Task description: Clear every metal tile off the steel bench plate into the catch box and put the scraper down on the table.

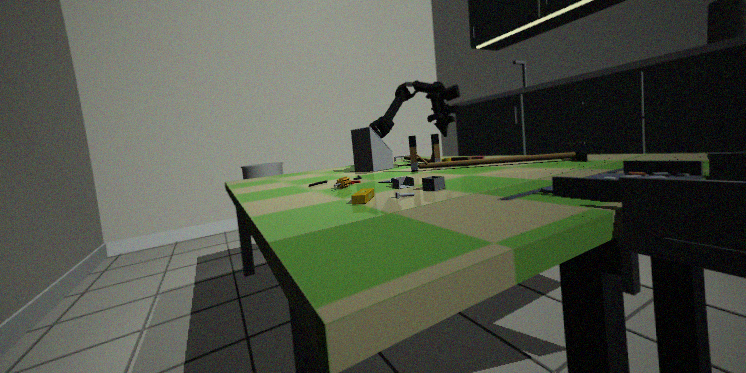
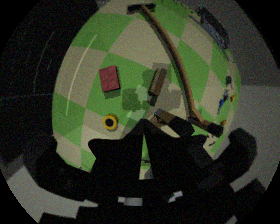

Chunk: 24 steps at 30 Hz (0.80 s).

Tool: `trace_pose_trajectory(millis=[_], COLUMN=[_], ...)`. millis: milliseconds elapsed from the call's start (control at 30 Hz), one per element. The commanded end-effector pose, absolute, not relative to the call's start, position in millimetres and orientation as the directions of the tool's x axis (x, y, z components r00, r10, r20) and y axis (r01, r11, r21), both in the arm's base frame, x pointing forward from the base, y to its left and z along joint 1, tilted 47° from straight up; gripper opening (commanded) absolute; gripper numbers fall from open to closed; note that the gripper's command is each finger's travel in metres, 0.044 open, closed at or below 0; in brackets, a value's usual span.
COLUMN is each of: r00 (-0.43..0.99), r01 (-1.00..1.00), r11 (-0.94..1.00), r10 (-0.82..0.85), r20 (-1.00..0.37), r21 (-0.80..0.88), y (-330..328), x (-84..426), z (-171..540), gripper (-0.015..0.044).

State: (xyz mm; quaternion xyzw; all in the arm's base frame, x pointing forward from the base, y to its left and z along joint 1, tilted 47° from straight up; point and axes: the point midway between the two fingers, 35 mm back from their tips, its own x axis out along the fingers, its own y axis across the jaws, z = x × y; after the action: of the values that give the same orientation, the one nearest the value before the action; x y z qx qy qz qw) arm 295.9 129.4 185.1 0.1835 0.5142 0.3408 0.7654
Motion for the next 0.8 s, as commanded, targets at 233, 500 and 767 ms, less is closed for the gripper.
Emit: trace_pose_trajectory(millis=[233,500,767], r00=[0.22,0.216,0.218], r01=[-0.308,-0.291,-0.274], r11=[0.706,0.705,0.698], r10=[0.705,0.707,0.715], r20=[-0.674,-0.674,-0.664], r21=[0.638,0.647,0.662], y=[94.7,66.7,38.7], x=[307.6,312.6,314.6], z=[164.0,150.5,138.2], gripper=[0.0,0.0,0.0])
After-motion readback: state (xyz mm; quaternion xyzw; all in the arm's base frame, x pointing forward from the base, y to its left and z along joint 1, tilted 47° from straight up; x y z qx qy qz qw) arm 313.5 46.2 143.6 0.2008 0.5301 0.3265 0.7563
